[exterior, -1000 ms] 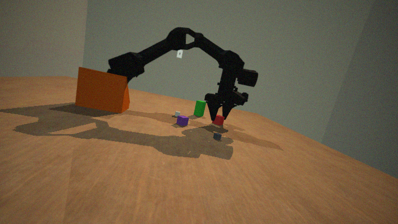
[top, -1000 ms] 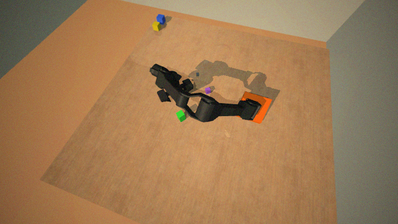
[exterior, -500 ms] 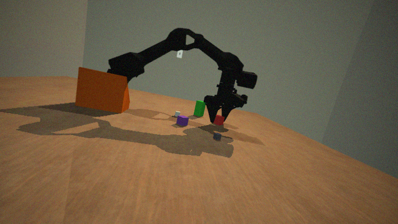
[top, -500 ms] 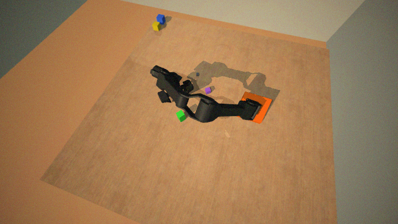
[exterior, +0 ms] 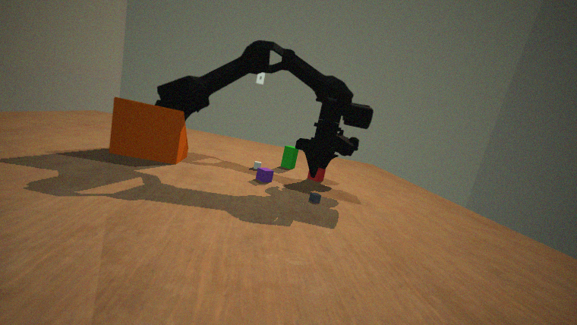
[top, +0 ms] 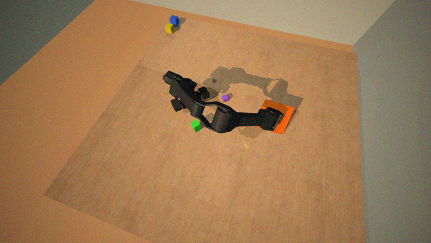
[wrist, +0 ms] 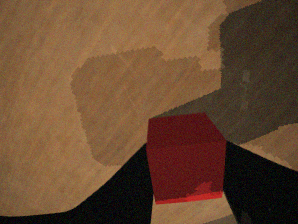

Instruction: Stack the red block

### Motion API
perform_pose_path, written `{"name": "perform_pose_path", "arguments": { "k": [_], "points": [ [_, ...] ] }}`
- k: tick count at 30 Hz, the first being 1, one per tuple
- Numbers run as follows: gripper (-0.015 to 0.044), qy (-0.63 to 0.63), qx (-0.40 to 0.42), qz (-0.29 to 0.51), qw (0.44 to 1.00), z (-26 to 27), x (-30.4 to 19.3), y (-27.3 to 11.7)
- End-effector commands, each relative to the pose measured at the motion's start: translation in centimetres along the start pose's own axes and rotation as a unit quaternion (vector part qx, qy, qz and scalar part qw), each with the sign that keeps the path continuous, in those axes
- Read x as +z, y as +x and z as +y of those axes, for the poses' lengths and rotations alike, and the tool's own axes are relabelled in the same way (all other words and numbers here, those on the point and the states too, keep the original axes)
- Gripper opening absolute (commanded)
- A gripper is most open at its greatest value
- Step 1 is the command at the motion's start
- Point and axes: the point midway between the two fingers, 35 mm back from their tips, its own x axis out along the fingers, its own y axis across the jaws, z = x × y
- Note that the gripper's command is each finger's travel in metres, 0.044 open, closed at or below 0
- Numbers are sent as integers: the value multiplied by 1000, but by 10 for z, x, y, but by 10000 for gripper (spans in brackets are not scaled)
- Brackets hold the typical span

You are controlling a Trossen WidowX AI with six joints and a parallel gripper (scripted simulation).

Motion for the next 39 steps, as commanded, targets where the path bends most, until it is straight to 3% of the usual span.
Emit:
{"name": "perform_pose_path", "arguments": {
  "k": [1, 3, 7, 28, 39],
  "points": [
    [118, 2, 1, 1, 1000, 0, 0, 0],
    [105, 2, 1, 1, 1000, 0, 0, 0],
    [0, 2, 0, 0, 1000, 0, 0, -10],
    [0, 2, -1, -1, 1000, 0, 1, -112],
    [0, 2, -1, -1, 1000, 4, -7, -118]
  ]
}}
